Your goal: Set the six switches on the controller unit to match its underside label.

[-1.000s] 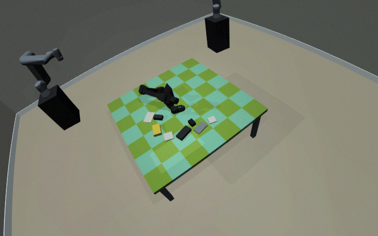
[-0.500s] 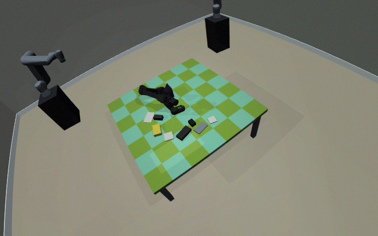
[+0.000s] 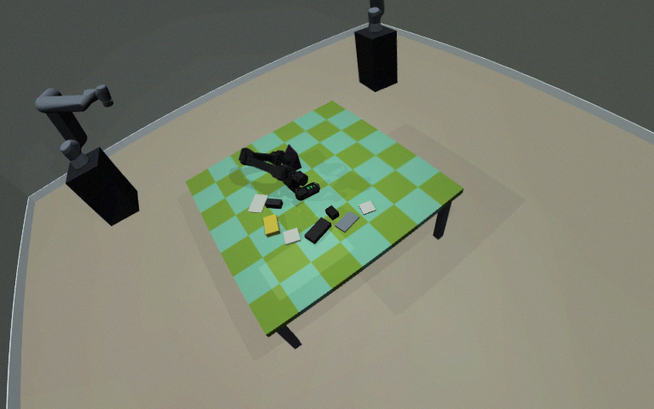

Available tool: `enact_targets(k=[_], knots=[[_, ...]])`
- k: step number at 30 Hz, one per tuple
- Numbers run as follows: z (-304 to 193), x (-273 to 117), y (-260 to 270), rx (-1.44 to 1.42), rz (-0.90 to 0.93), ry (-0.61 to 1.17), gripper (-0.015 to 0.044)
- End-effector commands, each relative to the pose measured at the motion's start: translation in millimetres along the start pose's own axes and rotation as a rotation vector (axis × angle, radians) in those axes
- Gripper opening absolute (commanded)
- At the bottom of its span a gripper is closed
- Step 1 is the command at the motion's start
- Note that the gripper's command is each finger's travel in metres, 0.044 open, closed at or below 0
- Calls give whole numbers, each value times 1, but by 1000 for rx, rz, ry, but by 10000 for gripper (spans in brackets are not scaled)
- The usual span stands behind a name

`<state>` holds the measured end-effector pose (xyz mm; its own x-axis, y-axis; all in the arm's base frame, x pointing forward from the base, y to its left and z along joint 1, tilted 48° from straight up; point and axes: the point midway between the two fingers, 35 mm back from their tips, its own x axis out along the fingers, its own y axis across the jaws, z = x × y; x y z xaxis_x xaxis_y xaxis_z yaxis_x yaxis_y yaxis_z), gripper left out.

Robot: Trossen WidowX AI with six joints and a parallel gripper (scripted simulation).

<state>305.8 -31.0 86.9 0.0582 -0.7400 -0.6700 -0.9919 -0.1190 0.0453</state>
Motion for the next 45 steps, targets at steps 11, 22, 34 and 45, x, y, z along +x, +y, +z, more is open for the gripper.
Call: enact_targets(k=[11, 22, 34, 45], knots=[[-3, 11, 3, -12, 5, 0, 338], [-5, 19, 3, -12, 5, 0, 338], [-7, 27, 3, -12, 5, 1, 338], [-8, 27, 1, -1, 2, 2, 390]])
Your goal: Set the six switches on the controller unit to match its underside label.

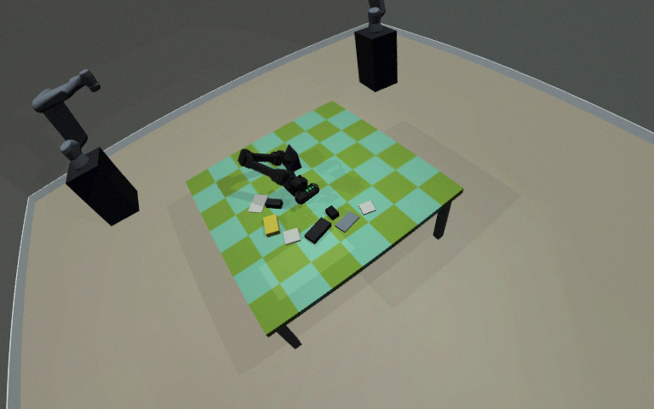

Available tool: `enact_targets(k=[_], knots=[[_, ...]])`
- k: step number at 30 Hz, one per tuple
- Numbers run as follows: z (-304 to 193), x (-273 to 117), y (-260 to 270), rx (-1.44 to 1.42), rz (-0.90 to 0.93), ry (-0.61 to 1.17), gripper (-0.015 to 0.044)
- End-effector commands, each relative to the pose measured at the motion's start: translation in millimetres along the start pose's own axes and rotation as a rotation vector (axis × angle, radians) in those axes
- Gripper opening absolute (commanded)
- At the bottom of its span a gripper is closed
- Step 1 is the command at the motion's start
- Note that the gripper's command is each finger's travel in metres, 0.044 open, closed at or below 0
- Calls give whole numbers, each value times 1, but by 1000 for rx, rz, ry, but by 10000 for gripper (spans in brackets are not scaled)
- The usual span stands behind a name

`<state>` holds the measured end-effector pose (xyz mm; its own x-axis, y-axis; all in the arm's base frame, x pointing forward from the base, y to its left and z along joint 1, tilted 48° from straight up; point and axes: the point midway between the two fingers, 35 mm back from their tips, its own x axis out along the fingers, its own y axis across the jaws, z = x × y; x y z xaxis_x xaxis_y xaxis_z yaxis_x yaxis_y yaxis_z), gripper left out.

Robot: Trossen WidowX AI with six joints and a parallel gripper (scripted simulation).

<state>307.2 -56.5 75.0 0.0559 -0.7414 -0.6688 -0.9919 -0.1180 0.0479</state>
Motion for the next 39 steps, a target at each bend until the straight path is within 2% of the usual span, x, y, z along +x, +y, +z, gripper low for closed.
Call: enact_targets(k=[1, 2, 11, 18, 36, 39], knots=[[0, 0, 0, 0, 0, 0, 417], [0, 0, 0, 0, 0, 0, 440], [2, -1, 0, 0, 0, -1, 440], [61, -40, 2, 0, 2, 0, 440], [61, -40, 2, 0, 2, 0, 440], [61, -55, 1, -1, 0, -1, 440]])
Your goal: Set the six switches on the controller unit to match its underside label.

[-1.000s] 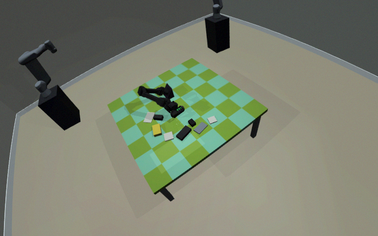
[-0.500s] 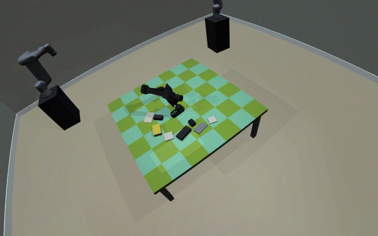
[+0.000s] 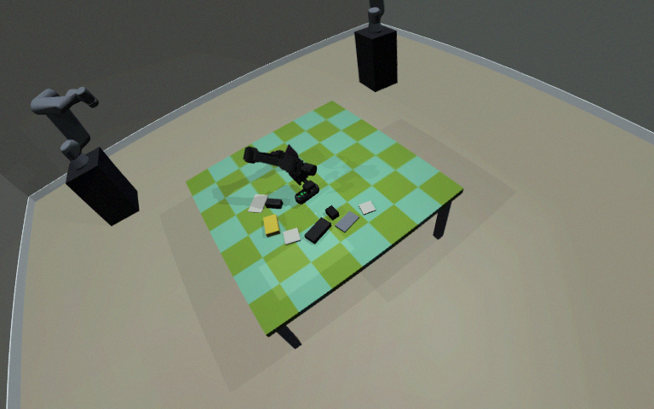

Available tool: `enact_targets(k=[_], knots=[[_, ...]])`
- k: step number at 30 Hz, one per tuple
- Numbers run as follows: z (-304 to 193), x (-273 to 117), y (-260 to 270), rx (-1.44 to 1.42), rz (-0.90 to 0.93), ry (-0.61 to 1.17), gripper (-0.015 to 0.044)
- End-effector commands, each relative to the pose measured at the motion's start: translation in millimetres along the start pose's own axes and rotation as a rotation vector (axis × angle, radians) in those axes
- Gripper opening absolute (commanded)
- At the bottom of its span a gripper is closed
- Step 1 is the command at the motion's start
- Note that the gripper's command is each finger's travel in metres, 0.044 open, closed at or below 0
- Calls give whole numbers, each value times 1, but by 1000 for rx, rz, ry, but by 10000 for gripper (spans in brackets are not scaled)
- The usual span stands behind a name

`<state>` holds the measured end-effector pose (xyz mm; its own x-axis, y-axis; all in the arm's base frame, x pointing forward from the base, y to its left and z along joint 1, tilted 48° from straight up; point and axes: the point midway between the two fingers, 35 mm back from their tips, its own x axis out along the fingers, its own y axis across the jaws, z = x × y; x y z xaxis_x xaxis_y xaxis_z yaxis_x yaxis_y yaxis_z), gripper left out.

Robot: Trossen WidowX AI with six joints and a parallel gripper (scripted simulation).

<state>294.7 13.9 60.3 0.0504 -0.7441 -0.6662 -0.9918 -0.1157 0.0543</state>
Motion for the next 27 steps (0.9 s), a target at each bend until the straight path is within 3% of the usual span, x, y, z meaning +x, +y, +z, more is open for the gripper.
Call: enact_targets(k=[1, 4, 9, 25, 27], knots=[[2, -22, -2, 2, -6, -5, 440], [1, -46, -1, 1, -7, -4, 440], [1, -47, -1, 1, -7, -4, 440], [1, -47, -1, 1, -7, -4, 20], [1, -47, -1, 1, -7, -4, 0]])
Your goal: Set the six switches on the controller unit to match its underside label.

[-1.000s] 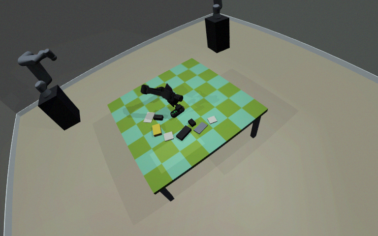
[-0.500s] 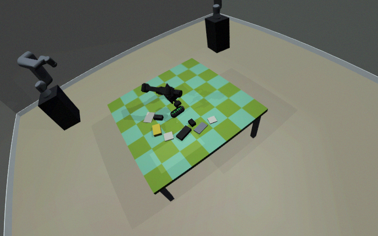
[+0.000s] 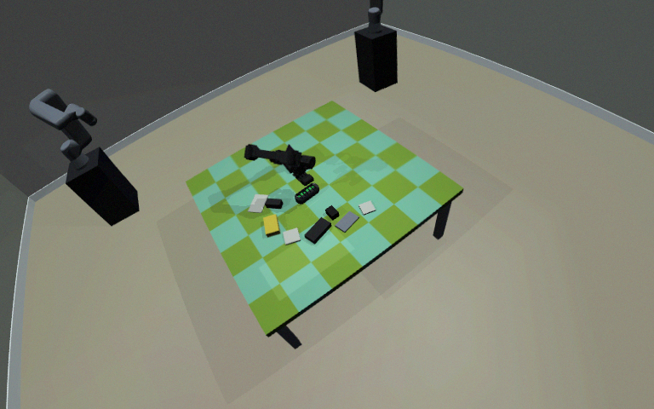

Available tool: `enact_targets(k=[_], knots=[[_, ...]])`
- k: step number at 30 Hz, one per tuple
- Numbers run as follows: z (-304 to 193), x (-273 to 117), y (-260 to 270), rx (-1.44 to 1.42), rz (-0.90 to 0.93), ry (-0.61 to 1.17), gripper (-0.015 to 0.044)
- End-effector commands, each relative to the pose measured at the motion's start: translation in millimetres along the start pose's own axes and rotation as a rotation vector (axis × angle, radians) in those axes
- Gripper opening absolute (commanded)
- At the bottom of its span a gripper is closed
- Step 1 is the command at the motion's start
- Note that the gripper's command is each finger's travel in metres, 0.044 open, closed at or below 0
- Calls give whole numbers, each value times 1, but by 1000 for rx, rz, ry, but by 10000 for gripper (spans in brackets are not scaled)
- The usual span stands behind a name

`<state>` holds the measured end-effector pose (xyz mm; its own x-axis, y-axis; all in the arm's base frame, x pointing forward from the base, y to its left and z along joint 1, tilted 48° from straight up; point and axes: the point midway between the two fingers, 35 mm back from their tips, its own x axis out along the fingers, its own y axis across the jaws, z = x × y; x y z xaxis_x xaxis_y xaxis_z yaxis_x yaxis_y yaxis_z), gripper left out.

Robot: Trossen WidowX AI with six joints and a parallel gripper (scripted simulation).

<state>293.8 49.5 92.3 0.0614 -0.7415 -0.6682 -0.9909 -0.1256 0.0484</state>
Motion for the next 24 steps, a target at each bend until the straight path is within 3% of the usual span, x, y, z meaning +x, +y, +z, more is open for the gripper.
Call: enact_targets(k=[1, 9, 24], knots=[[1, 0, 0, 3, 4, -2, 0], [1, 0, 0, 3, 4, -2, 0], [0, 0, 0, 0, 1, 0, 394]])
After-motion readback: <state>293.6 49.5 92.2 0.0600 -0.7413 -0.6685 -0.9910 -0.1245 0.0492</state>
